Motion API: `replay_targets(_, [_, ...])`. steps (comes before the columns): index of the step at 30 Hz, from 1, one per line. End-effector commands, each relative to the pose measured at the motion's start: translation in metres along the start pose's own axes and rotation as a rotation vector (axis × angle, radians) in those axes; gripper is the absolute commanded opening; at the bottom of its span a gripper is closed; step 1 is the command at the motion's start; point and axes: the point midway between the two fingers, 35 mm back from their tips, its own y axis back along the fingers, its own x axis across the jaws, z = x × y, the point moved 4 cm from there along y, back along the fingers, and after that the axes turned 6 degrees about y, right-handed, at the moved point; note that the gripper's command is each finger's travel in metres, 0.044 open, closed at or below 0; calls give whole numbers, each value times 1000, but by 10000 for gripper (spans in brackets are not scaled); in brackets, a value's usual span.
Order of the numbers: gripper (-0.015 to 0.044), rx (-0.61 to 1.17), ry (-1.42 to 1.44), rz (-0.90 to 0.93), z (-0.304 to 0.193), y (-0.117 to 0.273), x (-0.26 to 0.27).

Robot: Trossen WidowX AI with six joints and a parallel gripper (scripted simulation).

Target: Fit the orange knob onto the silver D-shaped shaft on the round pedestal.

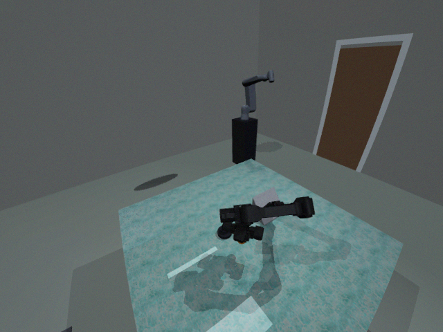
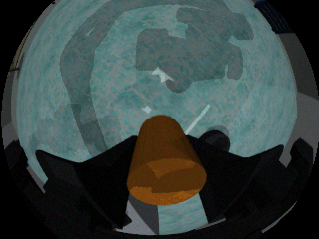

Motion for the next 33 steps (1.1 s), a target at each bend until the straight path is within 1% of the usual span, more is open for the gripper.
replay_targets(1, [0,-2,0,-6,0,14,-1])
replay_targets(12, [0,-11,-10,-5,-1,45,-1])
replay_targets(33, [0,1,12,2,-33,25,-53])
